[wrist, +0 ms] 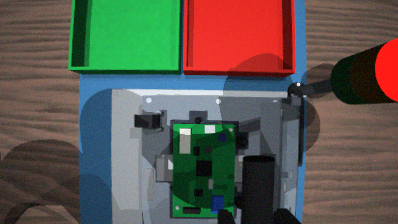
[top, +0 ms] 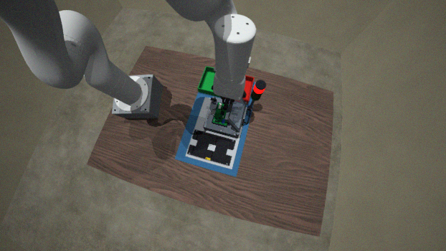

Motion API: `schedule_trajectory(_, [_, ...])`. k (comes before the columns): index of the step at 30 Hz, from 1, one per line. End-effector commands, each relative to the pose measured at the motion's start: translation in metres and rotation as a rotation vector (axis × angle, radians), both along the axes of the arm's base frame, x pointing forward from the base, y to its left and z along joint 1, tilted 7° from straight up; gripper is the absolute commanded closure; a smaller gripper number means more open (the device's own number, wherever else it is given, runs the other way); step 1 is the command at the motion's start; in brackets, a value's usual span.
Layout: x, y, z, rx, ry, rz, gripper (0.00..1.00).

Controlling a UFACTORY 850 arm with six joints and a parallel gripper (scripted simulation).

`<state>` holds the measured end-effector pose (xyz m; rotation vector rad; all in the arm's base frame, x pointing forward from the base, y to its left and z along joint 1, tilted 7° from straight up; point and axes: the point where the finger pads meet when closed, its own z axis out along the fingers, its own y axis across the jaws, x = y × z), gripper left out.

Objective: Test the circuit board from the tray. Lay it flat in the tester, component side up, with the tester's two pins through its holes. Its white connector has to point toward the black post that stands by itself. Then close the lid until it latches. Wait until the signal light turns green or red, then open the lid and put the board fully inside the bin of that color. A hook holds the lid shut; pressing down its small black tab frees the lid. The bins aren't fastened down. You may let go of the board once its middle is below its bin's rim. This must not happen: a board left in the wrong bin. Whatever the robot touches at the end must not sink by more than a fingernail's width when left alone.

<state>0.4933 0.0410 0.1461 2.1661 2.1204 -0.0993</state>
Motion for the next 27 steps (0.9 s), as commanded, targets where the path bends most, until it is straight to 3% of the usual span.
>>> schedule_trajectory(1, [0.0007, 0.0001, -0.0001, 0.000, -0.002, 0.000, 0.72])
schedule_trajectory(12, [0.0007, 0.0001, -0.0002, 0.000, -0.002, 0.000, 0.72])
schedule_trajectory(13, [0.0007, 0.0001, -0.0002, 0.000, -0.002, 0.000, 1.00])
schedule_trajectory(27, [0.0007, 0.0001, -0.0002, 0.000, -0.002, 0.000, 1.00])
